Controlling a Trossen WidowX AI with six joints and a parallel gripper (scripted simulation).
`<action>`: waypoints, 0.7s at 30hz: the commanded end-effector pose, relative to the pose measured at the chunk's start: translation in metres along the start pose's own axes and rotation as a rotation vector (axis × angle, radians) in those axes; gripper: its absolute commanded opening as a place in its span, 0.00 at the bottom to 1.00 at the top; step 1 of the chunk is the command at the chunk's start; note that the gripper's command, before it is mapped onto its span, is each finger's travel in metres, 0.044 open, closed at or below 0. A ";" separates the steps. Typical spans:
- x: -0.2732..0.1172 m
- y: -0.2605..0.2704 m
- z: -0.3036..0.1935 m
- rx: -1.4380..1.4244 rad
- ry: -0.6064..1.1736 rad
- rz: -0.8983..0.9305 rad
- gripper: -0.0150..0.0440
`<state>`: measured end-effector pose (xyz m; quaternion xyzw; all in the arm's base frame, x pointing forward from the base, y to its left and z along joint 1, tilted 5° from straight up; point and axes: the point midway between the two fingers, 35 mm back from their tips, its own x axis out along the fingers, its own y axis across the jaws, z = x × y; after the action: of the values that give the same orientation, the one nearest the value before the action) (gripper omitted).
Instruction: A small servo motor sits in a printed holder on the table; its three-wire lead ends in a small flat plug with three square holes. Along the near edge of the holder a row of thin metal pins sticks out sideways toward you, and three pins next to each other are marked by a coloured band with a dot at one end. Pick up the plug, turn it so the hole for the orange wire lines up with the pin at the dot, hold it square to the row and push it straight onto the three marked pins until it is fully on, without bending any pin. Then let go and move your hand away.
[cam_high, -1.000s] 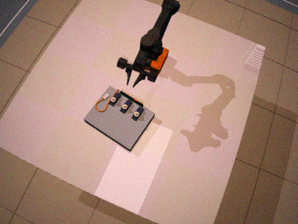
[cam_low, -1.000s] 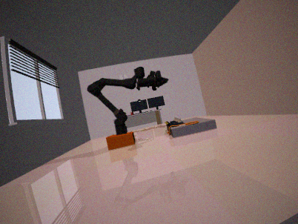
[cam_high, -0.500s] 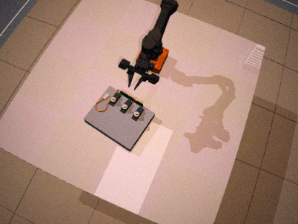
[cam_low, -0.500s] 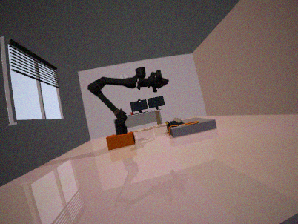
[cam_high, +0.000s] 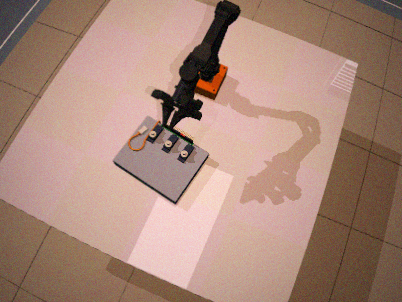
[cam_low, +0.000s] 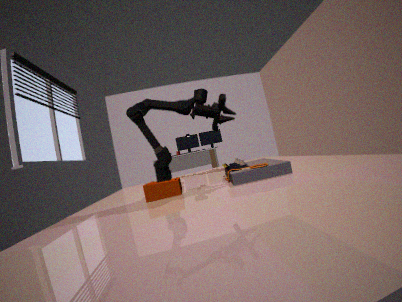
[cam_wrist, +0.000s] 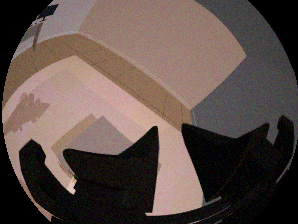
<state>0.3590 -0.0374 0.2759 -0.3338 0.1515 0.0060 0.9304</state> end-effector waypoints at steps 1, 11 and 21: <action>0.010 0.000 -0.011 -0.136 0.058 0.038 0.45; 0.030 0.000 -0.041 -0.438 0.180 0.160 0.45; 0.045 0.002 -0.074 -0.729 0.261 0.329 0.45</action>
<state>0.3801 -0.0791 0.2165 -0.5794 0.2944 0.1345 0.7480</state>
